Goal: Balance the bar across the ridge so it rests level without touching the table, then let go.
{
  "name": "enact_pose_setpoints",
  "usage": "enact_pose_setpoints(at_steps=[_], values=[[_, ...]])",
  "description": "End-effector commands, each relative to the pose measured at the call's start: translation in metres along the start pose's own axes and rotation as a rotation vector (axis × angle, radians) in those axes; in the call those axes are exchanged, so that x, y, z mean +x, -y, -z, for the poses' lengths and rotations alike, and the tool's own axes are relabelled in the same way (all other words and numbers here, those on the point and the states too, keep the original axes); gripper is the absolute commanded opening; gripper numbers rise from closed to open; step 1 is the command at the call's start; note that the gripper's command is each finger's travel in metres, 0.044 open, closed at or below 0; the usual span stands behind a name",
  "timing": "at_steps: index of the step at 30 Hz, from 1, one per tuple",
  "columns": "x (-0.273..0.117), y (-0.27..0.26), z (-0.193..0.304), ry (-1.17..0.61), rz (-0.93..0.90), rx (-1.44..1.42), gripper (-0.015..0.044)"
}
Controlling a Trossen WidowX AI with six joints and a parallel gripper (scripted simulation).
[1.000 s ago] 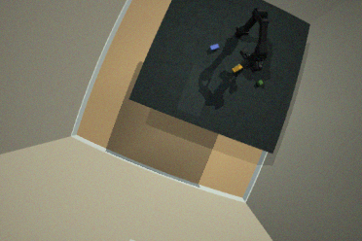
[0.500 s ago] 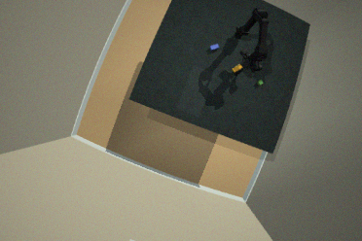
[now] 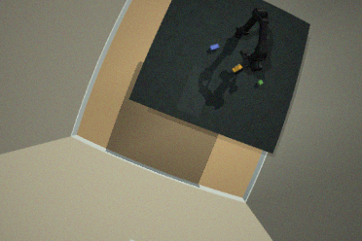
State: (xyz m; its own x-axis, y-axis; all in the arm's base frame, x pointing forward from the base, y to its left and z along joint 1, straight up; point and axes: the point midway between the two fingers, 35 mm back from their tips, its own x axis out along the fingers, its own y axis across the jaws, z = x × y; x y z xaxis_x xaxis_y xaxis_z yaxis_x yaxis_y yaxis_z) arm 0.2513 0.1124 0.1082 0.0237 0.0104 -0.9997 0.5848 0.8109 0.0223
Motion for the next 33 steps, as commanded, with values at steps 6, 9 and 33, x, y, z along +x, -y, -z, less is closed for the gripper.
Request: enact_pose_setpoints(at_steps=[6, 9, 33], values=[[0.000, 0.000, 0.000, 0.000, 0.000, 0.000, 0.0264], [0.000, 0.000, 0.000, 0.000, 0.000, 0.000, 0.0342], [-0.100, 0.000, 0.000, 0.000, 0.000, 0.000, 0.0440]])
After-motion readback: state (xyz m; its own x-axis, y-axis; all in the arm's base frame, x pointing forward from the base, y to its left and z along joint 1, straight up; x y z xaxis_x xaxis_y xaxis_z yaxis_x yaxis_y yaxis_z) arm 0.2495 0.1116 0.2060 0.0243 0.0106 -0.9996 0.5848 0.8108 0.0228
